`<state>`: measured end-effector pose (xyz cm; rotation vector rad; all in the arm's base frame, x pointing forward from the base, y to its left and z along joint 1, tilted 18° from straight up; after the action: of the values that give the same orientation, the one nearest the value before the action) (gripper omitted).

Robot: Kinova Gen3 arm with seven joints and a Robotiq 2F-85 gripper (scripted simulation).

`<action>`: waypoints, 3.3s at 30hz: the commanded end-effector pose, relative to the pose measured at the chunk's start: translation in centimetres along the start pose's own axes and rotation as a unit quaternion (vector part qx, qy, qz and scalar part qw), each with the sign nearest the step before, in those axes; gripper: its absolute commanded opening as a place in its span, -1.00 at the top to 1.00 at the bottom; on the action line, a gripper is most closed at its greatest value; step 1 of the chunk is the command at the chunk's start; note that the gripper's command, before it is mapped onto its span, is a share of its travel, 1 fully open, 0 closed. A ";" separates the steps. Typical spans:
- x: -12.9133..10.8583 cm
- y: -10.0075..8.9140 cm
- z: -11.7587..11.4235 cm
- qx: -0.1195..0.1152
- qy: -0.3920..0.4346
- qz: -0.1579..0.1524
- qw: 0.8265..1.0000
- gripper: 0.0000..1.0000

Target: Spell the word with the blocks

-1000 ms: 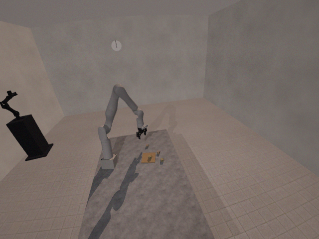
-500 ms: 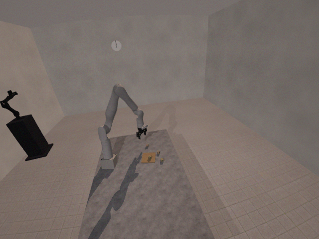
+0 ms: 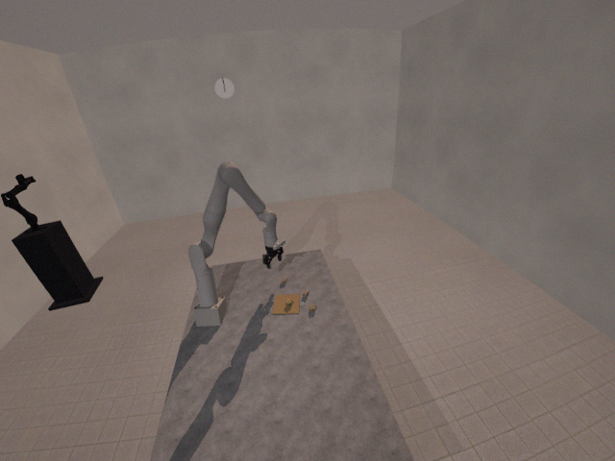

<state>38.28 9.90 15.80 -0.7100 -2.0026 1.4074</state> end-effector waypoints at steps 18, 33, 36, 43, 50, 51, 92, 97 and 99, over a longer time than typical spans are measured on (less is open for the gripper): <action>-10.3 -0.1 1.7 -0.002 -0.002 0.000 1.000 -1.00; -17.1 -0.1 4.8 0.000 0.000 0.000 1.000 -1.00; -17.1 -0.1 4.8 0.000 0.000 0.000 1.000 -1.00; -17.1 -0.1 4.8 0.000 0.000 0.000 1.000 -1.00; -17.1 -0.1 4.8 0.000 0.000 0.000 1.000 -1.00; -17.1 -0.1 4.8 0.000 0.000 0.000 1.000 -1.00; -14.6 -0.3 11.4 0.000 -0.001 0.001 1.000 -1.00; -12.6 -0.5 15.0 0.000 0.000 0.001 1.000 -1.00; -12.6 -0.5 15.0 0.000 0.000 0.000 1.000 -1.00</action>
<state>36.61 -7.60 9.84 -0.6809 -2.0200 1.4137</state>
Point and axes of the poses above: the point where the finger pads meet when closed, its own y axis out along the fingers, its own z axis across the jaws, x = y × z, the point moved 4 cm from there along -y, back along the fingers, and after that the axes turned 9 degrees about -y, right-handed, at the moved point
